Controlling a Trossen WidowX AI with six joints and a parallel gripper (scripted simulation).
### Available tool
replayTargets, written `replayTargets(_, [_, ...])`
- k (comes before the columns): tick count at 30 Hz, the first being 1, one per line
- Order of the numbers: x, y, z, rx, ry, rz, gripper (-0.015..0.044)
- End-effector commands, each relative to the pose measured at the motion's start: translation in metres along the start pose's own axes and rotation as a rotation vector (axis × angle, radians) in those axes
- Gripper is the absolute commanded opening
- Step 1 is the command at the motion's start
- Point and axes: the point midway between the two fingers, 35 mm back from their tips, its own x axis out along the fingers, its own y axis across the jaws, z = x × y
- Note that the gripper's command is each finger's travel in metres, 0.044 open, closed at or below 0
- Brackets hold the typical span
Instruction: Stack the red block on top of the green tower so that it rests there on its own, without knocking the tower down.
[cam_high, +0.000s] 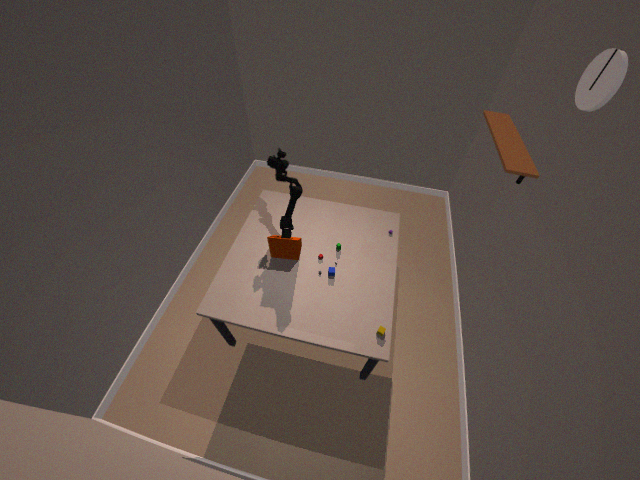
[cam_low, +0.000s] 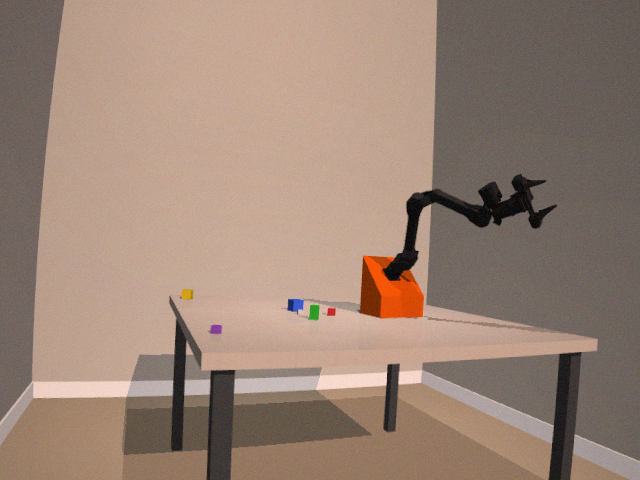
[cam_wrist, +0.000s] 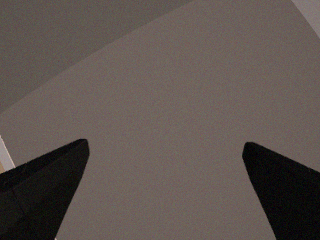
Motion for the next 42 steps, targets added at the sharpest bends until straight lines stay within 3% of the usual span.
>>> replayTargets(1, [-0.001, 0.031, -0.020, -0.023, 0.023, 0.083, 0.0440])
replayTargets(12, [-0.021, 0.108, -0.107, -0.062, 0.167, 0.321, 0.0440])
replayTargets(23, [-0.062, 0.149, -0.200, -0.055, 0.367, 0.495, 0.0440])
replayTargets(32, [-0.125, 0.164, -0.294, -0.011, 0.618, 0.616, 0.0440])
replayTargets(42, [-0.224, 0.154, -0.384, 0.087, 0.957, 0.707, 0.0440])
